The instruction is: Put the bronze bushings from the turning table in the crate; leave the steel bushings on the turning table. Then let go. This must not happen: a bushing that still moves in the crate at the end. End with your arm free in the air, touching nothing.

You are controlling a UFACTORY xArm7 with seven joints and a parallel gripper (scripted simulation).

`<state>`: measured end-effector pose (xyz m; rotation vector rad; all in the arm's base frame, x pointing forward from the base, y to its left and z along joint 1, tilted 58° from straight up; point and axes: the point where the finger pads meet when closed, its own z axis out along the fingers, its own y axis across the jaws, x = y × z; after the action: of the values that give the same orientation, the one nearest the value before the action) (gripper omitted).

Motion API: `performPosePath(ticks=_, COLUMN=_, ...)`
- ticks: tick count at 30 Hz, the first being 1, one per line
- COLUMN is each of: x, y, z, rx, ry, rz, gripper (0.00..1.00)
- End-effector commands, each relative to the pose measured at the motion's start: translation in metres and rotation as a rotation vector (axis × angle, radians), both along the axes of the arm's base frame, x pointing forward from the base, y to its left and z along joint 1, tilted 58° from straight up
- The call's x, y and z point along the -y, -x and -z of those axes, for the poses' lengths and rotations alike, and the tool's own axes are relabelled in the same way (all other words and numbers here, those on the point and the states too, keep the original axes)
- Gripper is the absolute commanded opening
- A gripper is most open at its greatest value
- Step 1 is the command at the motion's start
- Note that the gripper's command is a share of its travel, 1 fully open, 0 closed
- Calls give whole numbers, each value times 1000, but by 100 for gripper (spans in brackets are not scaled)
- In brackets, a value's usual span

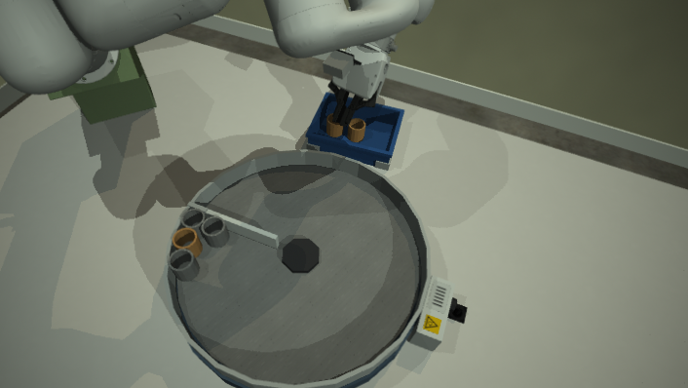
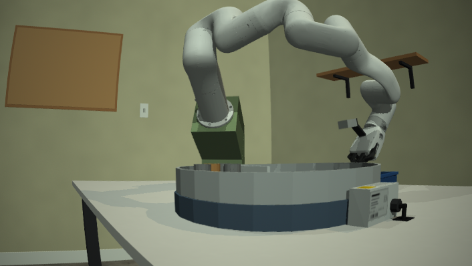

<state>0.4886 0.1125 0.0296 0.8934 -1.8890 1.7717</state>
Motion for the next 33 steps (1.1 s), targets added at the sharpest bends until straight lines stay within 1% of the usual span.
performPosePath(ticks=1, x=-3, y=1, z=-1, rx=0, ry=-3, rz=-3, gripper=11)
performPosePath(ticks=8, x=-8, y=5, z=-5, rx=0, ry=-3, rz=-3, gripper=11)
performPosePath(ticks=18, x=-37, y=31, z=-29, rx=0, ry=-3, rz=-3, gripper=11)
performPosePath(ticks=20, x=-37, y=31, z=-29, rx=0, ry=-3, rz=-3, gripper=11)
performPosePath(ticks=25, x=-48, y=41, z=-38, rx=0, ry=-3, rz=-3, gripper=11)
performPosePath(ticks=33, x=-54, y=46, z=-43, rx=0, ry=-3, rz=-3, gripper=11)
